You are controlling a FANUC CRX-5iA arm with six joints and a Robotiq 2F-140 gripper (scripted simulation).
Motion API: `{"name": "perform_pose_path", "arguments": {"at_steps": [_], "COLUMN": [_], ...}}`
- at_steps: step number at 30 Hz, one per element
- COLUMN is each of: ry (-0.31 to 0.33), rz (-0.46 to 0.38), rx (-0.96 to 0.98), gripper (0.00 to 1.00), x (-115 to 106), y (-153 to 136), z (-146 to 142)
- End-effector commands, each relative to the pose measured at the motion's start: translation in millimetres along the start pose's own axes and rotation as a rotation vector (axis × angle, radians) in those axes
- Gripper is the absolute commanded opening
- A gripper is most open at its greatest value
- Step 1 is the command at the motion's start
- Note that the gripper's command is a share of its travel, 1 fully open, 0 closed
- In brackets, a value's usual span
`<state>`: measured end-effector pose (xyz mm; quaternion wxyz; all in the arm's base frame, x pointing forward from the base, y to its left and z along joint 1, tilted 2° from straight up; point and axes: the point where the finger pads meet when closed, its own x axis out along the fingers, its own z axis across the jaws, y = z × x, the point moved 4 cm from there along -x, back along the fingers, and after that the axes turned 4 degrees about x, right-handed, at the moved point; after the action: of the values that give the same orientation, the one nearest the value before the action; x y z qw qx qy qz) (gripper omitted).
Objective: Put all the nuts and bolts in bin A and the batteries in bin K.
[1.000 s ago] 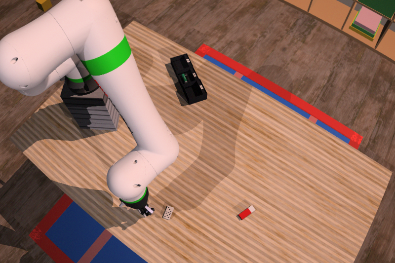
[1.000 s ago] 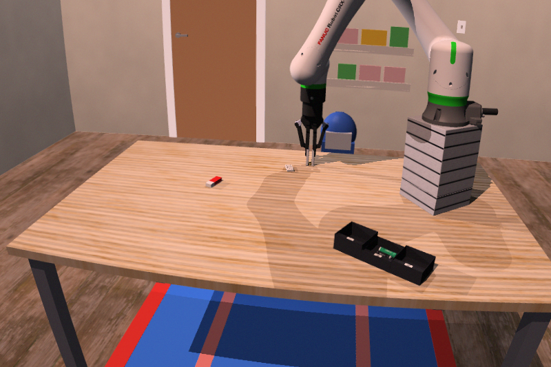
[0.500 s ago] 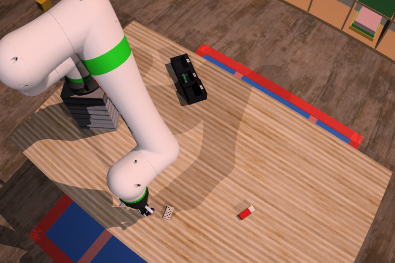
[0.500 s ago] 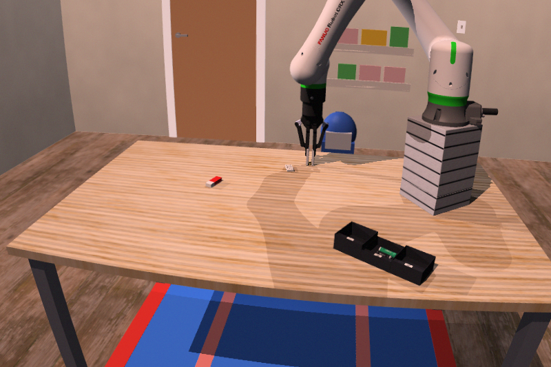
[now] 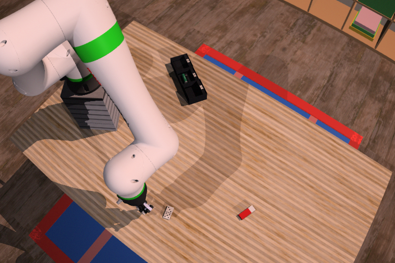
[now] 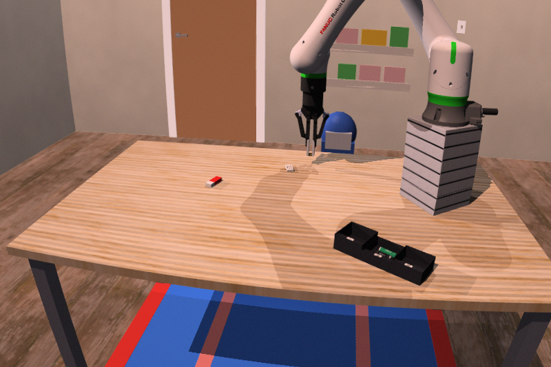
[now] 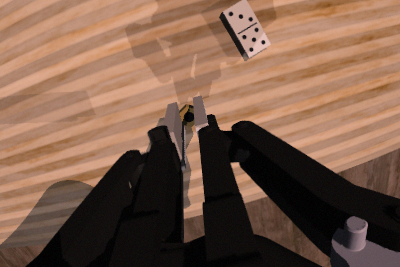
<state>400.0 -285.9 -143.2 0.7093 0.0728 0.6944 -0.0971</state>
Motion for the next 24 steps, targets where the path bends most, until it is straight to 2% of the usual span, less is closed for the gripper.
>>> {"name": "perform_pose_path", "arguments": {"at_steps": [1, 3, 19, 24], "ry": [0.0, 0.0, 0.0, 0.0], "rz": [0.0, 0.0, 0.0, 0.0], "rx": [0.0, 0.0, 0.0, 0.0], "gripper": [0.16, 0.16, 0.16, 0.16], "x": [-15, -22, -22, -28], "y": [0, 0, 0, 0], "z": [0, 0, 0, 0]}}
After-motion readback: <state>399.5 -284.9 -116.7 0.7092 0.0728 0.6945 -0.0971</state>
